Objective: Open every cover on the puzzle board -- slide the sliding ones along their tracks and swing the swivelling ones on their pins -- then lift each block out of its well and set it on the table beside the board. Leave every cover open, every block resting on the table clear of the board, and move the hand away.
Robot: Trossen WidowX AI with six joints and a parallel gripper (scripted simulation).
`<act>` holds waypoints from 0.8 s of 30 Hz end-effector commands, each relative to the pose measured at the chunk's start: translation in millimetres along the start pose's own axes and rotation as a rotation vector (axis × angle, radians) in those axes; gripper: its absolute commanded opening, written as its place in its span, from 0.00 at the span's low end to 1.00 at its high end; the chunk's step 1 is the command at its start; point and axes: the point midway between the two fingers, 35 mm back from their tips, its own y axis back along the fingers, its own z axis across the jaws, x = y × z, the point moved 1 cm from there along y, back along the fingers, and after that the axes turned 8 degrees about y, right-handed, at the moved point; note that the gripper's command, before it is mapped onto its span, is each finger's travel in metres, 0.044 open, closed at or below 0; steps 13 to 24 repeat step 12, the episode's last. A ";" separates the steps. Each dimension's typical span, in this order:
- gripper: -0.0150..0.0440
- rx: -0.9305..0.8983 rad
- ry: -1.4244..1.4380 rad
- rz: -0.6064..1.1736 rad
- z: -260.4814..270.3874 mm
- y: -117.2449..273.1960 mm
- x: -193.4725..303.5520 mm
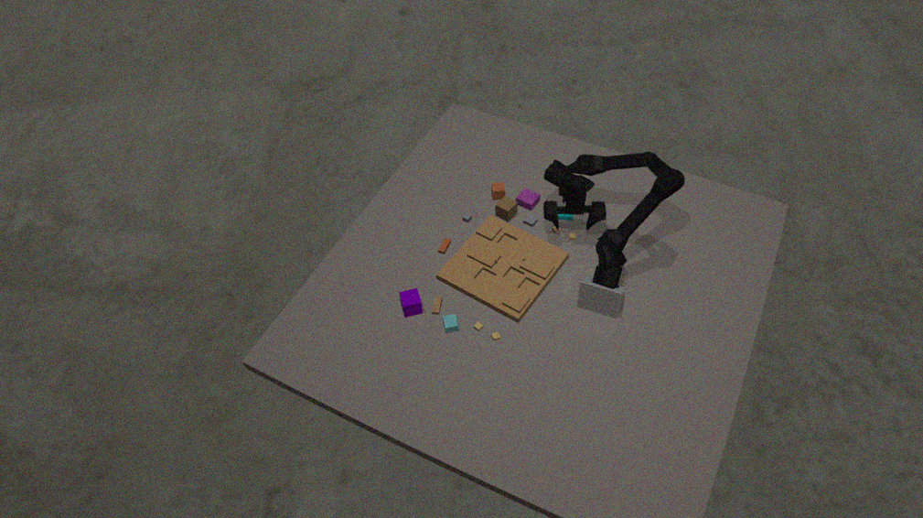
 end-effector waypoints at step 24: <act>1.00 -0.103 0.105 -0.001 14.1 37.7 9.7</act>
